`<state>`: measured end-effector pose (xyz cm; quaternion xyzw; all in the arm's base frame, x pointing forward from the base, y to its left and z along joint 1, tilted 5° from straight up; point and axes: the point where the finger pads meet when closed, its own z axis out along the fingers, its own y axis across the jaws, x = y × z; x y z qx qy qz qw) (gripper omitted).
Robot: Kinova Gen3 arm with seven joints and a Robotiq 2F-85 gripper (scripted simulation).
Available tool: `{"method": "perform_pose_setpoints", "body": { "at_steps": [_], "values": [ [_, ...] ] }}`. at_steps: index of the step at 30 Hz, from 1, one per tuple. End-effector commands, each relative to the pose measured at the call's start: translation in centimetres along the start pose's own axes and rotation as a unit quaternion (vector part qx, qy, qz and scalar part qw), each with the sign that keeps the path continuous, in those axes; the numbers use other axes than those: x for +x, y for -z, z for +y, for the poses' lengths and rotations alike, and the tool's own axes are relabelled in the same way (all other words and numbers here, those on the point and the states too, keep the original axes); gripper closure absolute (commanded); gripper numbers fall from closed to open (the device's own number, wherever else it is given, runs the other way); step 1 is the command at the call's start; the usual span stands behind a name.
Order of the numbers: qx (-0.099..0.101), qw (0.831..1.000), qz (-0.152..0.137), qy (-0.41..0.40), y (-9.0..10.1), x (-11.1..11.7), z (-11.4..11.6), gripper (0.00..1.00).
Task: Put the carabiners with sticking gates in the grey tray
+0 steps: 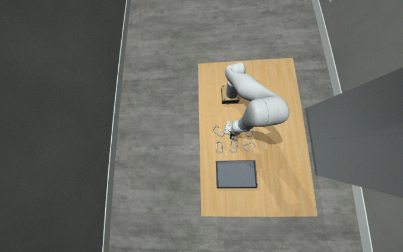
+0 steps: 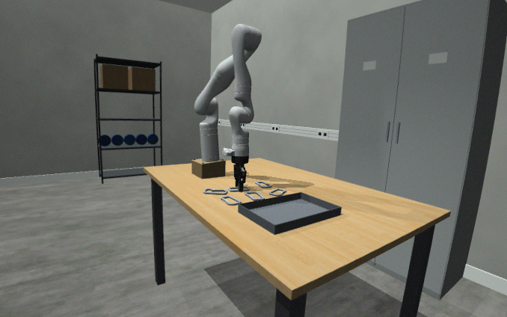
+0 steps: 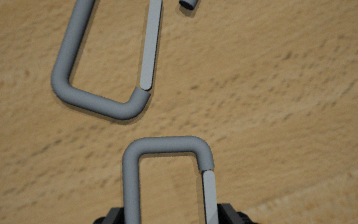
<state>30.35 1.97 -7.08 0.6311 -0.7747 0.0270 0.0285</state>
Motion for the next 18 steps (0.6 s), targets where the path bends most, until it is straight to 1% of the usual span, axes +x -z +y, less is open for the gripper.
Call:
{"method": "perform_pose_setpoints", "body": {
  "at_steps": [1, 8, 9, 18],
  "values": [
    [0.001, 1.0, 0.0, 0.0, -0.04, -0.01, -0.06, 0.41],
    [0.001, 1.0, 0.0, 0.0, -0.04, -0.01, -0.06, 0.41],
    [0.001, 1.0, 0.0, 0.0, 0.03, -0.02, -0.04, 0.43],
    [0.001, 1.0, 0.0, 0.0, 0.03, -0.02, -0.04, 0.43]
  ]
}}
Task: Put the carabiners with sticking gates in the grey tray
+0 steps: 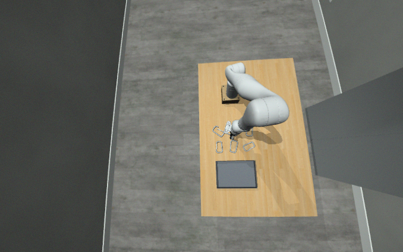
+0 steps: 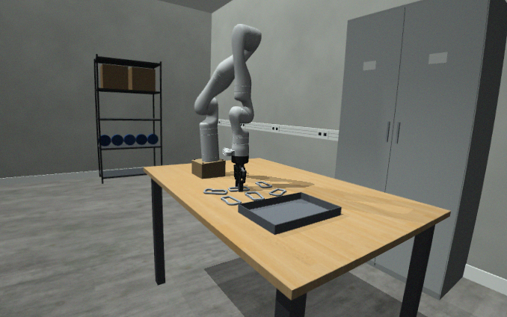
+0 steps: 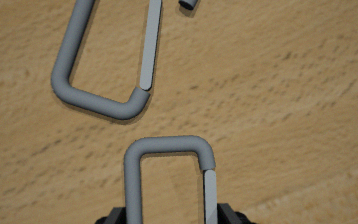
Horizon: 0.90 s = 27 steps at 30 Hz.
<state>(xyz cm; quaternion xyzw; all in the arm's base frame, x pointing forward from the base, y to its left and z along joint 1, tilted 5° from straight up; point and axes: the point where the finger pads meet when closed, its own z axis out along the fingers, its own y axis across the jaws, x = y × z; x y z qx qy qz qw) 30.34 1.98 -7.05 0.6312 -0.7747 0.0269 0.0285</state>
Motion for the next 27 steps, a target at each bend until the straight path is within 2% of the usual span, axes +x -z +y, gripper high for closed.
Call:
{"method": "perform_pose_setpoints", "body": {
  "at_steps": [1, 27],
  "values": [
    [0.001, 1.0, 0.0, 0.0, 0.0, -0.01, -0.06, 0.43],
    [0.001, 1.0, 0.0, 0.0, 0.04, -0.02, -0.03, 0.45]
  ]
}}
